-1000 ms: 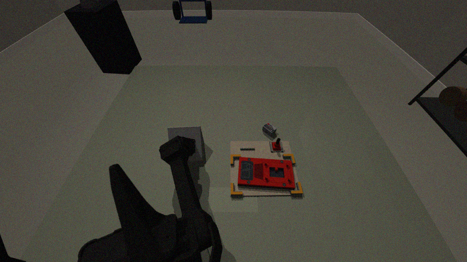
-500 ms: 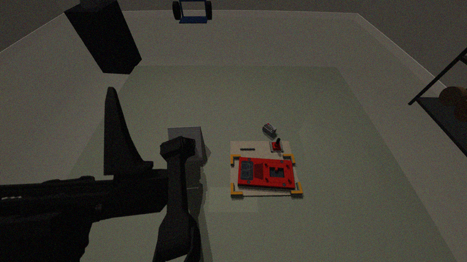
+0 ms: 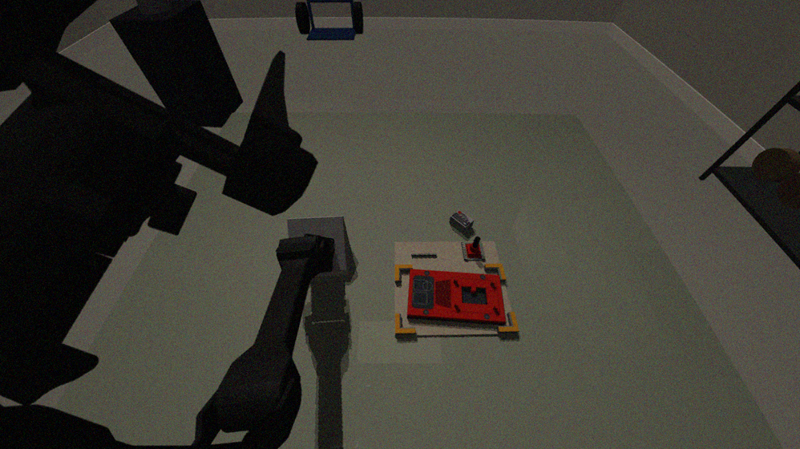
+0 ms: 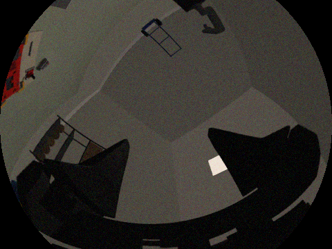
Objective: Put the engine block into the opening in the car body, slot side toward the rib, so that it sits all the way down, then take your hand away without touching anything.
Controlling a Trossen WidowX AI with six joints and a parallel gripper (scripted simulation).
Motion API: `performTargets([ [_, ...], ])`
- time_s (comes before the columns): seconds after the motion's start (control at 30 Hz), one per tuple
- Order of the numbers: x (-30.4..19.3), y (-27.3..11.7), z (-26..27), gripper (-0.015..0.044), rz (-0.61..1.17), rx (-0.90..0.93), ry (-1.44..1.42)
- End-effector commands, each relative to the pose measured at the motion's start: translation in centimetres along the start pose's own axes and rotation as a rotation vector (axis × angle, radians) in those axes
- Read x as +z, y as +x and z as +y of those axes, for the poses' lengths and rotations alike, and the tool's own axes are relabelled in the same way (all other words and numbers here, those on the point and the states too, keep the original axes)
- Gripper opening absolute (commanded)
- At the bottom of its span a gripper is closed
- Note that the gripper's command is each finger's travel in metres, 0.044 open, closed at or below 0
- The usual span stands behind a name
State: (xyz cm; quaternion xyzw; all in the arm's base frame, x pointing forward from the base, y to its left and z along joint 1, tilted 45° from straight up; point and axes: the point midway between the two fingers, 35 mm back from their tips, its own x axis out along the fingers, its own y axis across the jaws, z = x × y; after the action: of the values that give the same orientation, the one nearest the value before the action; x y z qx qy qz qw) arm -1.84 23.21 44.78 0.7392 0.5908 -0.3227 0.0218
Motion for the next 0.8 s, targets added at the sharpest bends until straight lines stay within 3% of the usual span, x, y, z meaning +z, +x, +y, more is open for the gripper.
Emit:
performTargets([
  [0.0,0.3,2.8,0.9,0.0440,-0.037,0.097,0.061],
  [0.77,2.2,17.8,12.6,0.0440,-0.161,0.723,0.451],
])
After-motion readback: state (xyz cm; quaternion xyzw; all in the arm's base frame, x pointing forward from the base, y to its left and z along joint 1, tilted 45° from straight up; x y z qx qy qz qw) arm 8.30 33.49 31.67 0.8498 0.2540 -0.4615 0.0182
